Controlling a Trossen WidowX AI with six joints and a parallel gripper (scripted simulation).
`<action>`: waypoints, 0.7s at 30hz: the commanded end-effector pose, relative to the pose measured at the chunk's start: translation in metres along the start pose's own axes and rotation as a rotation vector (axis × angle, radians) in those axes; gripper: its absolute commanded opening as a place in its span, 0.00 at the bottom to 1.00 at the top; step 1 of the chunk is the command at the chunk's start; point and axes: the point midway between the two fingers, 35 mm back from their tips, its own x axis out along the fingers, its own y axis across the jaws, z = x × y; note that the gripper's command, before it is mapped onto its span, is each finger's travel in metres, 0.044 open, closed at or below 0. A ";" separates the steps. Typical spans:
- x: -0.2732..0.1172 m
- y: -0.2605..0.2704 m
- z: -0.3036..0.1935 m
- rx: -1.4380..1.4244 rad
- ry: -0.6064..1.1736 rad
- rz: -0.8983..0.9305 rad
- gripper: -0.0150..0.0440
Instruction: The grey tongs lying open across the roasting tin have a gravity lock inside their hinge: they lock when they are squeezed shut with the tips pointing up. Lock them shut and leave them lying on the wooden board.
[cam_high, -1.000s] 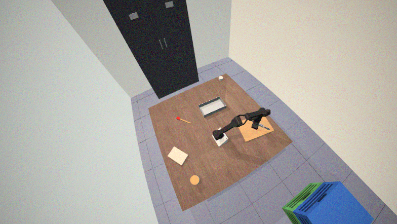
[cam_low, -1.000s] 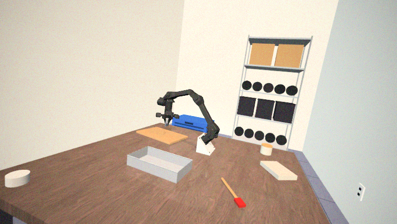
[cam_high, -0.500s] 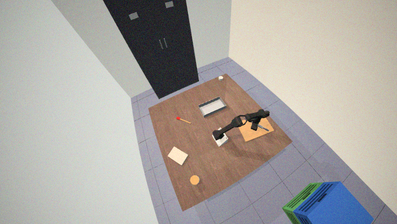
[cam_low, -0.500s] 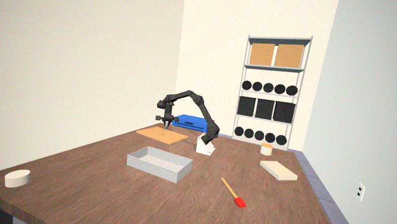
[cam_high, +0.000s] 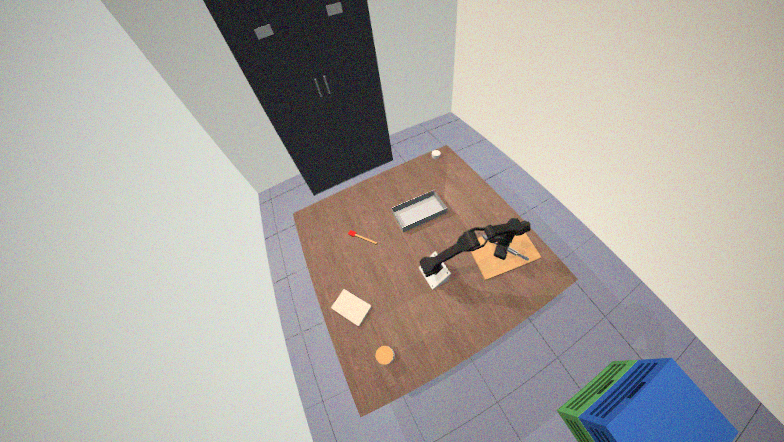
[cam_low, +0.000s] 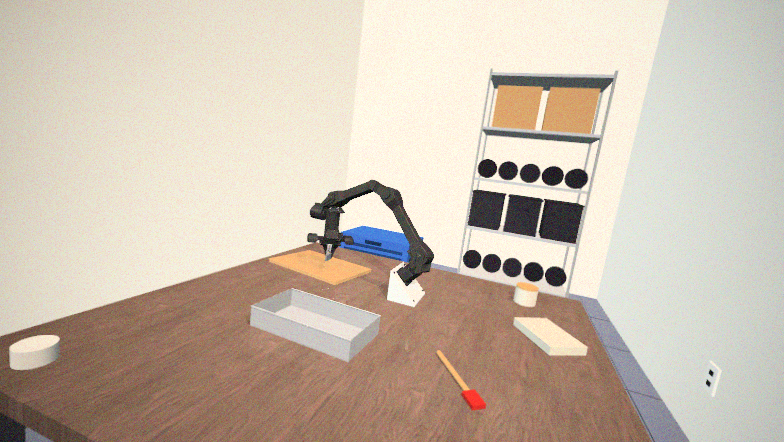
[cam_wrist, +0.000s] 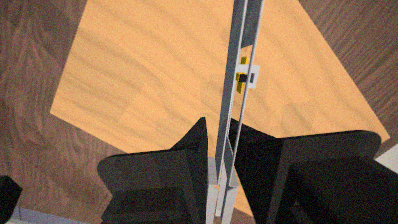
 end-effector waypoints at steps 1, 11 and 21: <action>0.000 0.000 0.000 0.000 0.000 0.000 0.09; 0.000 0.000 0.000 0.000 0.000 0.000 0.53; 0.000 0.000 0.000 0.000 0.000 0.000 0.98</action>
